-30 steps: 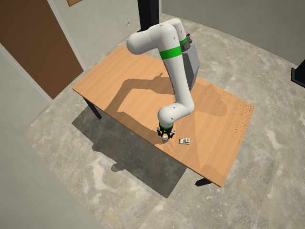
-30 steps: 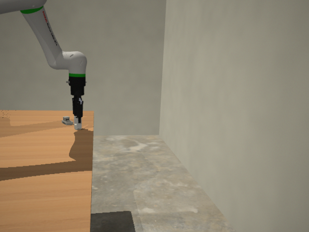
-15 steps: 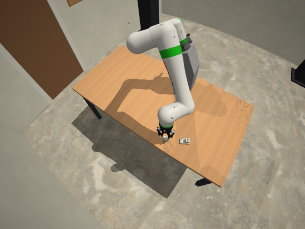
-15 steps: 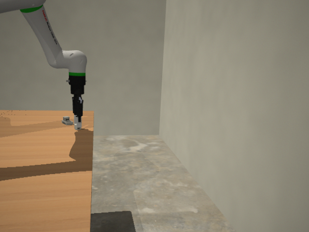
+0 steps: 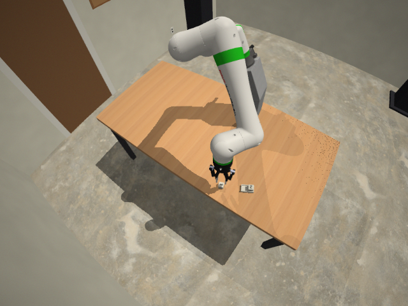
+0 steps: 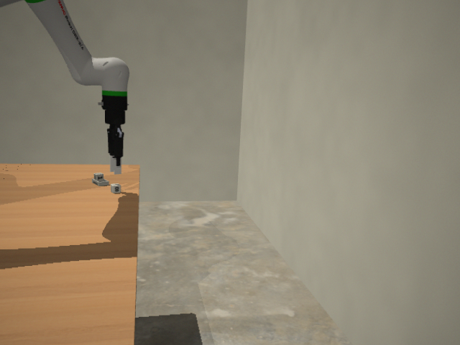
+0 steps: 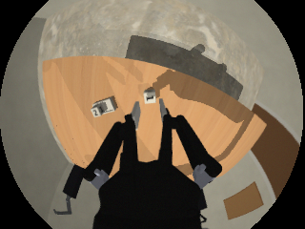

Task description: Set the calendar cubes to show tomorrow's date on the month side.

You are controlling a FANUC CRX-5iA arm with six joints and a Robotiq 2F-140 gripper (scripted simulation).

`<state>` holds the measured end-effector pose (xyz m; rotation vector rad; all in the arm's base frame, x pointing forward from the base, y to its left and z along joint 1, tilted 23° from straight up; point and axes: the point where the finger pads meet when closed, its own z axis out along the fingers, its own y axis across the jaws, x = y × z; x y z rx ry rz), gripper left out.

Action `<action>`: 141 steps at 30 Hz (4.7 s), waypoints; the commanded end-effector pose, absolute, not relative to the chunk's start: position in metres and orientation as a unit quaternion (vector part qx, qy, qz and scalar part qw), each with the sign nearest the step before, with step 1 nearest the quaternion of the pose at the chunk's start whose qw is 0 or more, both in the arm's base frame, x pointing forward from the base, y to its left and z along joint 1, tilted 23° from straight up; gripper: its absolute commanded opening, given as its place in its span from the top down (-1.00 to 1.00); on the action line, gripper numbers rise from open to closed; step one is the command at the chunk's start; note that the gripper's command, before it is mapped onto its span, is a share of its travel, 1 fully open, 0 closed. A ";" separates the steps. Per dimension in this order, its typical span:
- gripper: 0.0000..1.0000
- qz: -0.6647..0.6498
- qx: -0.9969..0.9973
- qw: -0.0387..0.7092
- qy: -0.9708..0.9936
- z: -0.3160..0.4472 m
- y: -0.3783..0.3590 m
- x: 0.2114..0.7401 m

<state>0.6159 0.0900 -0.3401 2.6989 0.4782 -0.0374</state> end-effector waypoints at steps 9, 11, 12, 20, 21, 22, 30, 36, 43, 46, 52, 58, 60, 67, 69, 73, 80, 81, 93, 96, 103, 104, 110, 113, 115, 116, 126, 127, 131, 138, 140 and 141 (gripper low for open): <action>0.28 -0.013 0.965 0.199 0.171 -0.320 0.098 0.615; -1.00 -0.013 0.965 0.199 0.171 -0.320 0.098 0.615; -1.00 -0.013 0.965 0.199 0.171 -0.320 0.098 0.615; -1.00 -0.013 0.965 0.199 0.171 -0.320 0.098 0.615; -1.00 -0.013 0.965 0.199 0.171 -0.320 0.098 0.615; -1.00 -0.013 0.965 0.199 0.171 -0.320 0.098 0.615; -1.00 -0.013 0.965 0.199 0.171 -0.320 0.098 0.615; -1.00 -0.006 0.970 0.199 0.138 -0.321 0.098 0.615; -1.00 0.023 0.980 0.198 -0.007 -0.322 0.097 0.615; -1.00 0.033 0.978 0.196 -0.058 -0.322 0.097 0.616; -1.00 0.052 0.968 0.192 -0.154 -0.323 0.097 0.616; -1.00 0.071 0.948 0.186 -0.248 -0.324 0.096 0.616; -1.00 0.077 0.939 0.183 -0.281 -0.325 0.096 0.616; -1.00 0.092 0.913 0.177 -0.356 -0.325 0.096 0.616; -1.00 0.104 0.887 0.170 -0.417 -0.326 0.096 0.616; -1.00 0.113 0.861 0.164 -0.468 -0.327 0.095 0.616; -1.00 0.130 0.807 0.151 -0.556 -0.328 0.095 0.616; -1.00 0.131 0.804 0.150 -0.560 -0.328 0.095 0.616; 0.28 0.131 0.802 0.150 -0.563 -0.328 0.095 0.616; 0.28 0.131 0.802 0.150 -0.563 -0.328 0.095 0.616; 0.28 0.131 0.802 0.150 -0.563 -0.328 0.095 0.616; 0.28 0.131 0.802 0.150 -0.563 -0.328 0.095 0.616; 0.28 0.131 0.802 0.150 -0.563 -0.328 0.095 0.616; 0.28 0.131 0.802 0.150 -0.563 -0.328 0.095 0.616; 0.28 0.131 0.802 0.150 -0.563 -0.328 0.095 0.616; 0.28 0.131 0.802 0.150 -0.563 -0.328 0.095 0.616; 0.28 0.131 0.802 0.150 -0.563 -0.328 0.094 0.616; 0.28 0.131 0.802 0.150 -0.563 -0.329 0.094 0.616; 0.28 0.131 0.802 0.150 -0.563 -0.331 0.094 0.616; 0.28 0.132 0.802 0.150 -0.563 -0.335 0.092 0.616; 0.28 0.132 0.802 0.150 -0.563 -0.337 0.091 0.616; 0.28 0.132 0.802 0.150 -0.563 -0.338 0.090 0.616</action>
